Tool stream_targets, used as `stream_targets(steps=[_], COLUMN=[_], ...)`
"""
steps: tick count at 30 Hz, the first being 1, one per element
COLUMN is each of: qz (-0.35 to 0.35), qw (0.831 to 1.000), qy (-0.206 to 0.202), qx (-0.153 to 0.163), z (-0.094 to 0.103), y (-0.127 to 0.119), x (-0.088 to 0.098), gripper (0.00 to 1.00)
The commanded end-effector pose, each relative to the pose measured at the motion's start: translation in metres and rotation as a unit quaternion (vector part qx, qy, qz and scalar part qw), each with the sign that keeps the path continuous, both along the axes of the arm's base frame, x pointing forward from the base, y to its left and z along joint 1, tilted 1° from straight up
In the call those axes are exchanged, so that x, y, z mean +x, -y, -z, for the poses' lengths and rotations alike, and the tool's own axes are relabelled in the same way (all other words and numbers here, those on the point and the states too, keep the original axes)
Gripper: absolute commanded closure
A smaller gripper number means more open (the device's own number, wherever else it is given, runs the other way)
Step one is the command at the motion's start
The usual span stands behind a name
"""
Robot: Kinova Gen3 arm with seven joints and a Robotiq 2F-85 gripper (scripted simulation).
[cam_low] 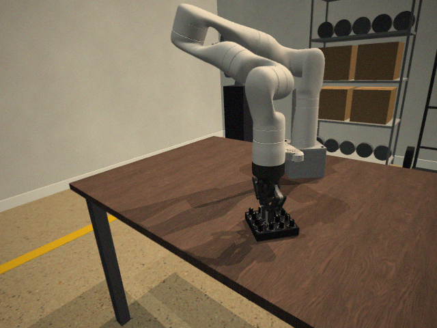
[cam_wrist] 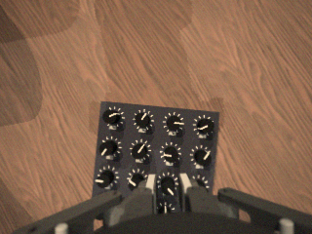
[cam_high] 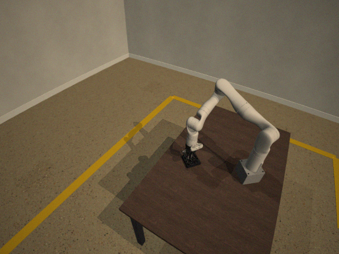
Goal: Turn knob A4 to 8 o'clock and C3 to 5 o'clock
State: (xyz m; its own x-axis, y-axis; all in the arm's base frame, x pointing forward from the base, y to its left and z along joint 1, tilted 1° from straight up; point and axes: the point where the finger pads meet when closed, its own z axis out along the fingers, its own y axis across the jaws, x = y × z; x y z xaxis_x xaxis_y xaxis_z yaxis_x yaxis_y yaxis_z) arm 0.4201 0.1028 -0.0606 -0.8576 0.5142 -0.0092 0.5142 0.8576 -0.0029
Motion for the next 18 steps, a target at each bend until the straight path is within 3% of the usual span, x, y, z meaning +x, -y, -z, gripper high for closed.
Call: stream_targets(steps=[1,17,18], qz=[0.000,0.000,0.000], qw=[1.000,1.000,1.000], qy=[0.001,0.001,0.001], qx=[0.000,0.000,0.000], z=[-0.0005,-0.0005,-0.0005], y=[-0.0001,-0.0001,-0.0001], x=[0.0003,0.0003,0.0003], gripper=[0.81,0.81,0.92])
